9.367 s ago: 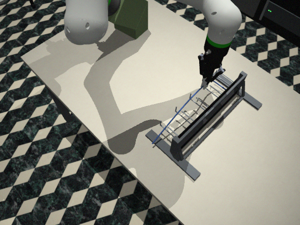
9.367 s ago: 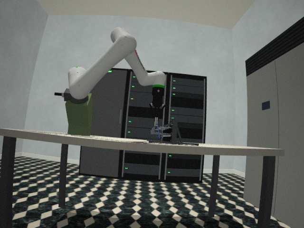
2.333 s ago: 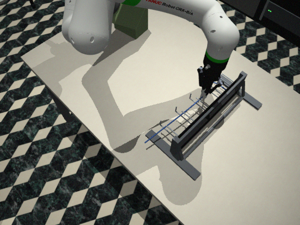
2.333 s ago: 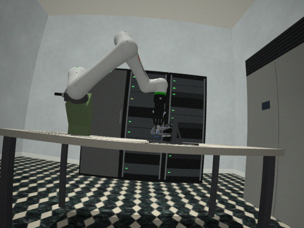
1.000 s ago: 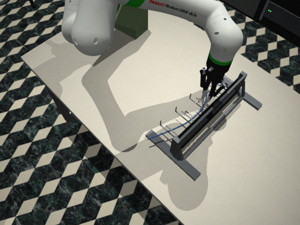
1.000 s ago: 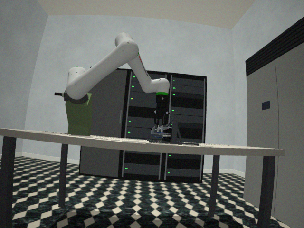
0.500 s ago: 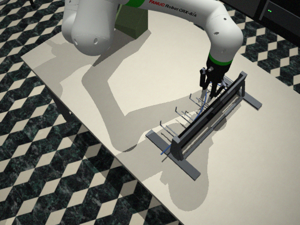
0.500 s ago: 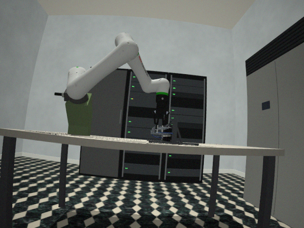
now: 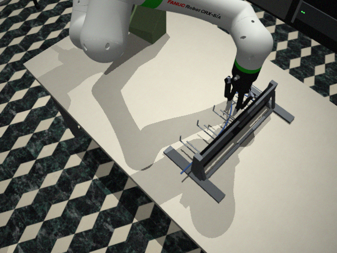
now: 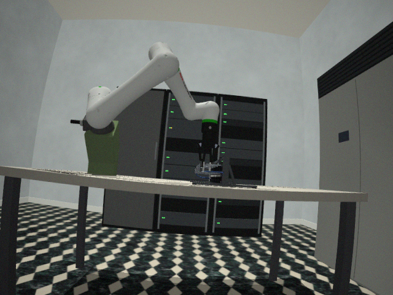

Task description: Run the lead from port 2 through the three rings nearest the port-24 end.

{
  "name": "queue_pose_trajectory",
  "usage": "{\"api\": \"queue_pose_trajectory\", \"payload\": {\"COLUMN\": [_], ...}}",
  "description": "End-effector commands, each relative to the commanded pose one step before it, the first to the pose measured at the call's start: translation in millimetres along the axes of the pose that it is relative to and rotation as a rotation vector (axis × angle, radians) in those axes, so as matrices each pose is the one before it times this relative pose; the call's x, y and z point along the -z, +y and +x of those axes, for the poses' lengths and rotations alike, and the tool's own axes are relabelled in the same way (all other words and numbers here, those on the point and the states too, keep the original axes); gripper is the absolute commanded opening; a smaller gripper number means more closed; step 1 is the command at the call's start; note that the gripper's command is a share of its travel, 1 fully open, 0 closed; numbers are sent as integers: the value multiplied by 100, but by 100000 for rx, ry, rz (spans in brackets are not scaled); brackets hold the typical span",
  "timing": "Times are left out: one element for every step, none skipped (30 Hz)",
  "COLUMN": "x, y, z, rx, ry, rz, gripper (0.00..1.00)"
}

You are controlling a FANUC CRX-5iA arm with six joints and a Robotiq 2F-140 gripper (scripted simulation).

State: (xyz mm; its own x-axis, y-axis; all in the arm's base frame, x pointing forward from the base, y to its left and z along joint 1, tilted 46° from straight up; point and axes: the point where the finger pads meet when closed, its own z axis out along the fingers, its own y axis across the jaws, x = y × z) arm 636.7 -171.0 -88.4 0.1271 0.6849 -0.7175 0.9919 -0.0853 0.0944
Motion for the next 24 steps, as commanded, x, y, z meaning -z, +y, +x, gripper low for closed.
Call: {"api": "queue_pose_trajectory", "payload": {"x": [32, 6, 16, 30, 46, 0, 0, 66, 87, 110, 134, 159, 184, 209, 233, 255, 277, 297, 315, 331, 345, 357, 0, 0], "y": [36, 0, 0, 0, 0, 0, 0, 0, 0, 0, 0, 1, 0, 0, 0, 0, 0, 0, 0, 0, 0, 0, 0, 0], "z": [47, 0, 0, 0, 0, 0, 0, 0, 0, 0, 0, 0, 0, 0, 0, 0, 0, 0, 0, 0, 0, 0, 0, 0], "rx": [12, 0, 0, 0, 0, 0, 0, 0, 0, 0, 0, 0, 0, 0, 0, 0, 0, 0, 0, 0, 0, 0, 0, 0], "ry": [87, 0, 0, 0, 0, 0, 0, 0, 0, 0, 1, -1, 0, 0, 0, 0, 0, 0, 1, 0, 0, 0, 0, 0], "rz": [-95, 0, 0, 0, 0, 0, 0, 0, 0, 0, 0, 0, 0, 0, 0, 0, 0, 0, 0, 0, 0, 0, 0, 0], "gripper": [20, 20, 20, 20, 20, 20, 20, 20, 20, 20, 20, 20, 20, 20, 20, 20, 20, 20, 20, 20, 20, 20, 20, 20]}}
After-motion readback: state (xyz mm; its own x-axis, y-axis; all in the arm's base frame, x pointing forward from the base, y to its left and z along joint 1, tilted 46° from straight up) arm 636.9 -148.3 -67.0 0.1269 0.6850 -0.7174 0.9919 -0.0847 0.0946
